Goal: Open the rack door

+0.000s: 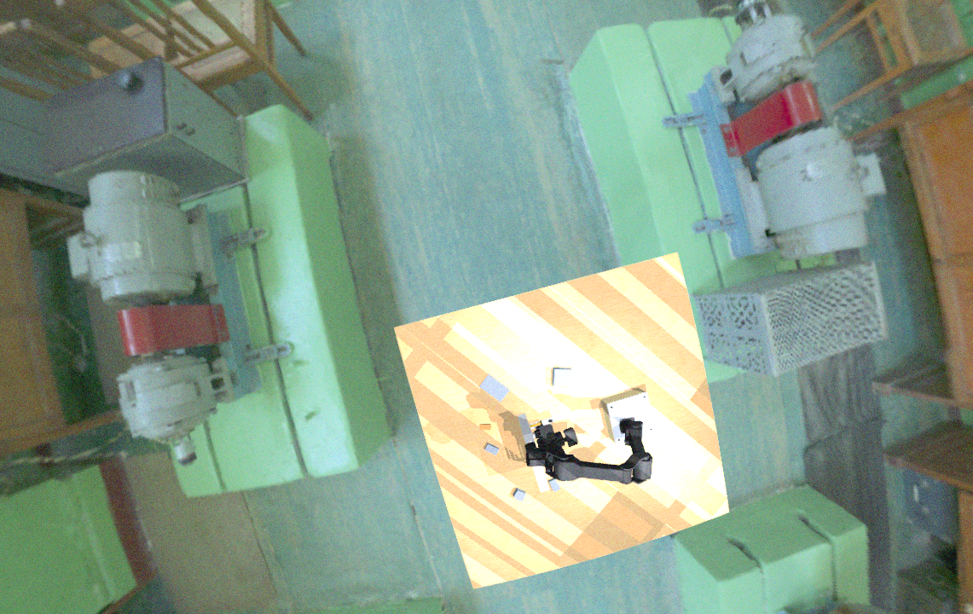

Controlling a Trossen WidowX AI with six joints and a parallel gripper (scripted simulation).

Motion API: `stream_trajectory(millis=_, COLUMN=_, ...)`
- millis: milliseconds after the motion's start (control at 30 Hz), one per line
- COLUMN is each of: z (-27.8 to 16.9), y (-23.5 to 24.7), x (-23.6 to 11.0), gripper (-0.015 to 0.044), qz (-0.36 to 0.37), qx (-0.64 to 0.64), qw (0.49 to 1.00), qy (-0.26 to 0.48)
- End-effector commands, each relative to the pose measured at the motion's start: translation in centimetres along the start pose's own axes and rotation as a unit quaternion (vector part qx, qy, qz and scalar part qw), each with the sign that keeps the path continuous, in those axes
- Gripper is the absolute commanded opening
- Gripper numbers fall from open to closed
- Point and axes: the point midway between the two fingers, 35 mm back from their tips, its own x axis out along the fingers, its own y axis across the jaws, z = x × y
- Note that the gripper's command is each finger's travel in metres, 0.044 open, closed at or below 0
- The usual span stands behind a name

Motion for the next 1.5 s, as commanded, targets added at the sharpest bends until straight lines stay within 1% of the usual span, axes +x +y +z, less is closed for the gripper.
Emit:
stream_trajectory(millis=0, z=-0.01, y=0.0, x=0.05, gripper=0.0013, qz=0.0, qx=0.09, qw=0.996, qy=0.001)
stream_trajectory(millis=167, z=-0.01, y=0.0, x=0.05, gripper=0.0013, qz=0.0, qx=0.195, qw=0.981, qy=0.001)
stream_trajectory(millis=433, z=-0.01, y=0.0, x=0.05, gripper=0.0013, qz=0.0, qx=0.199, qw=0.98, qy=0.001)
stream_trajectory(millis=767, z=-0.01, y=0.0, x=0.05, gripper=0.0276, qz=0.0, qx=0.199, qw=0.98, qy=0.001)
stream_trajectory(millis=833, z=-0.01, y=0.0, x=0.05, gripper=0.0285, qz=0.0, qx=0.195, qw=0.981, qy=0.001)
stream_trajectory(millis=1033, z=-0.03, y=-0.04, x=0.04, gripper=0.0285, qz=0.0, qx=0.064, qw=0.998, qy=0.0)
stream_trajectory(millis=1167, z=-0.05, y=-0.06, x=0.04, gripper=0.0285, qz=0.0, qx=-0.035, qw=0.999, qy=-0.001)
stream_trajectory(millis=1300, z=-0.05, y=-0.06, x=0.04, gripper=0.0285, qz=0.0, qx=-0.134, qw=0.991, qy=-0.001)
stream_trajectory(millis=1467, z=-0.04, y=-0.05, x=0.04, gripper=0.0285, qz=0.0, qx=-0.255, qw=0.967, qy=0.0)
